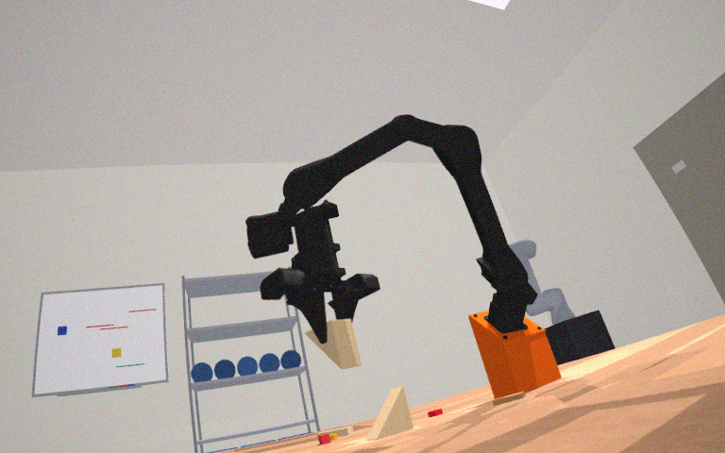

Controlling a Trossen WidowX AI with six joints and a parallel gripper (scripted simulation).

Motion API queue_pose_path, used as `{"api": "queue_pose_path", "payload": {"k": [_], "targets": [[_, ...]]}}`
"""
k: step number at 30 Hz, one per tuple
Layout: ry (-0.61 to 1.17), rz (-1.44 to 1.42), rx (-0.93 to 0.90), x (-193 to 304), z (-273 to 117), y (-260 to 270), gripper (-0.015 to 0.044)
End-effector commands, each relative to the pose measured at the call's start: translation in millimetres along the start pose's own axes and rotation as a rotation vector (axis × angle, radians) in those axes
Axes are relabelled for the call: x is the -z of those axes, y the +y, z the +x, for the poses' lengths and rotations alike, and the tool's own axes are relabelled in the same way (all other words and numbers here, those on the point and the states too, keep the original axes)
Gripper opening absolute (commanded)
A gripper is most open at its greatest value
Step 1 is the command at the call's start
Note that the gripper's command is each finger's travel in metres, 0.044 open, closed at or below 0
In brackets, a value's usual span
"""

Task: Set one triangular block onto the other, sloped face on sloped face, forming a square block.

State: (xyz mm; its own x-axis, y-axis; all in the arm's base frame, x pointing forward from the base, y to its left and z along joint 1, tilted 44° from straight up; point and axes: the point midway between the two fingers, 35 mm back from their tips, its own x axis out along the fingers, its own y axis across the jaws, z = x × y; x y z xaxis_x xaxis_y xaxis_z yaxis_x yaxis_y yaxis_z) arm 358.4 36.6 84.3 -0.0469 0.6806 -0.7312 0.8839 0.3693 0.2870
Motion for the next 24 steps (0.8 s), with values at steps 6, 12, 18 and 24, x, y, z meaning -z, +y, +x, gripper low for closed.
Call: {"api": "queue_pose_path", "payload": {"k": [6,12,18,24], "targets": [[-0.001,0.311,0.003,-10.3,-3.1,-6.8,0.0],[0.001,0.519,0.003,-16.0,-4.9,-10.8,0.0],[0.004,0.727,0.003,-21.5,-6.7,-14.9,0.0],[0.006,0.935,0.004,-27.2,-8.5,-17.9,0.0]]}}
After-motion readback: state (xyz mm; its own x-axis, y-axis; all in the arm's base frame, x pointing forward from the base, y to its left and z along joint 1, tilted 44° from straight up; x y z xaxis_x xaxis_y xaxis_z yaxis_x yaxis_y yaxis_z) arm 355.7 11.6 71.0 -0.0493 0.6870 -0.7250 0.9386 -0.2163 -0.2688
